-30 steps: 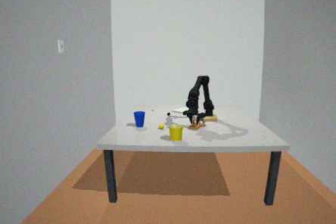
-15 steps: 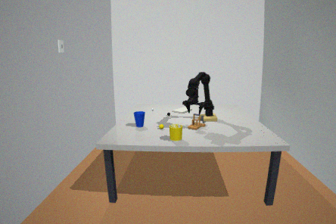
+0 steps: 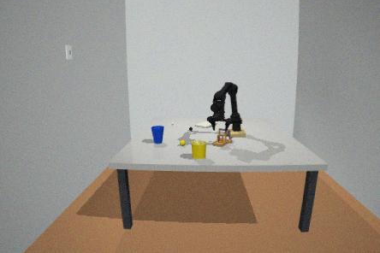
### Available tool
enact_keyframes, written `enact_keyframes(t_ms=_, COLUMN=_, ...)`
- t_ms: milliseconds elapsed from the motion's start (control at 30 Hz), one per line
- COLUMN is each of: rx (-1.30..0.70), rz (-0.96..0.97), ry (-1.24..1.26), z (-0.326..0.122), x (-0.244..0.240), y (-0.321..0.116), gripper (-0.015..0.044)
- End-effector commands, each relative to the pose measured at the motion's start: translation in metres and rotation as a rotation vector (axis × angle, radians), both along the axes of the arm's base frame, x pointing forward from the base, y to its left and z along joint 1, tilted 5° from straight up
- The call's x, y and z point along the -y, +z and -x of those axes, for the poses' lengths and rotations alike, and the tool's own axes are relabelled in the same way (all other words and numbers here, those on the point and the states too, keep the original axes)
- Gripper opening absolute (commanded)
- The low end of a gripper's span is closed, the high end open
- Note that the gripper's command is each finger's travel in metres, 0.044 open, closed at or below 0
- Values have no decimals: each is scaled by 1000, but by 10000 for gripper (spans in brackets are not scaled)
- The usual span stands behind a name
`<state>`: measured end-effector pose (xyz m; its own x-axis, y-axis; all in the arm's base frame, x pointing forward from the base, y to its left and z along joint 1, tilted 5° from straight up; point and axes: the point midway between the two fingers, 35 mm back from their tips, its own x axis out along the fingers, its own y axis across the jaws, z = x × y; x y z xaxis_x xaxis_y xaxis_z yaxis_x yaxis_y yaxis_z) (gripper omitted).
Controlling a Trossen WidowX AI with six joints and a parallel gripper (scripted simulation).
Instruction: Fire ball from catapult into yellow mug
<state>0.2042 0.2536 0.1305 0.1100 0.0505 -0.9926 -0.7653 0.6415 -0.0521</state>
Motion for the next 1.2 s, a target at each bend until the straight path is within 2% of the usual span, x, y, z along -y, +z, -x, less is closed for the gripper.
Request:
enact_keyframes(t_ms=0, rx=-9, rz=17, ry=-2, z=0, x=3, y=-16, gripper=440)
enact_keyframes(t_ms=1167, rx=-8, rz=17, ry=-2, z=-5, x=1, y=-68, gripper=440)
